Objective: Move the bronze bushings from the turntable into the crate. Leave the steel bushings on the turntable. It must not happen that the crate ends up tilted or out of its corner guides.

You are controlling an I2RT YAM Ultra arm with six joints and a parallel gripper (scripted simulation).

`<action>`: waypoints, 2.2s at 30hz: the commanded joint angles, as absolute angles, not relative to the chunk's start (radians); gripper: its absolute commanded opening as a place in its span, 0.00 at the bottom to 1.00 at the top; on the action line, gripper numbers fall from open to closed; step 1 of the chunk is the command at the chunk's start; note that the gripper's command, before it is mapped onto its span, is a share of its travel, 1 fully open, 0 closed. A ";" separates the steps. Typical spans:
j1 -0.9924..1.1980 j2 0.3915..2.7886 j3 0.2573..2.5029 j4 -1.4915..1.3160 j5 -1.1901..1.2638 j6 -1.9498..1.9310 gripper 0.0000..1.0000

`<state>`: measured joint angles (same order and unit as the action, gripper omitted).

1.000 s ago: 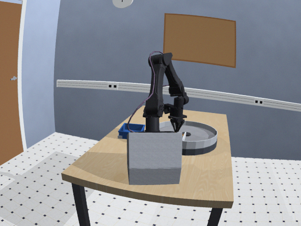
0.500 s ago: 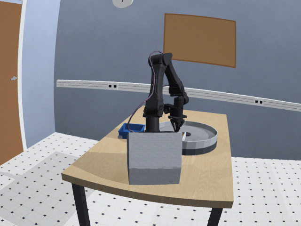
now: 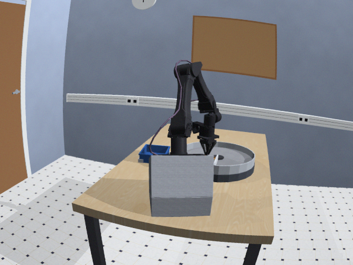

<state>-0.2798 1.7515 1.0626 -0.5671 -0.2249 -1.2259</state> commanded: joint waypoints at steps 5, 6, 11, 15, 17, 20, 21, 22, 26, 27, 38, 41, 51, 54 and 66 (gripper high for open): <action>-0.288 1.740 1.091 -0.582 -0.227 -1.227 0.15; -0.289 1.740 1.093 -0.583 -0.228 -1.228 0.15; -0.289 1.740 1.094 -0.585 -0.228 -1.228 0.15; -0.289 1.740 1.094 -0.585 -0.228 -1.228 0.15; -0.289 1.740 1.094 -0.585 -0.228 -1.228 0.15; -0.289 1.740 1.094 -0.585 -0.228 -1.228 0.15; -0.289 1.740 1.094 -0.585 -0.228 -1.228 0.15; -0.289 1.740 1.094 -0.585 -0.228 -1.228 0.15; -0.289 1.740 1.094 -0.585 -0.228 -1.228 0.15; -0.289 1.740 1.094 -0.585 -0.228 -1.228 0.15; -0.289 1.740 1.094 -0.585 -0.228 -1.228 0.15; -0.289 1.740 1.094 -0.585 -0.228 -1.228 0.15; -0.292 1.741 1.100 -0.590 -0.228 -1.230 0.15; -0.292 1.741 1.101 -0.591 -0.228 -1.230 0.15; -0.292 1.741 1.097 -0.592 -0.228 -1.230 0.15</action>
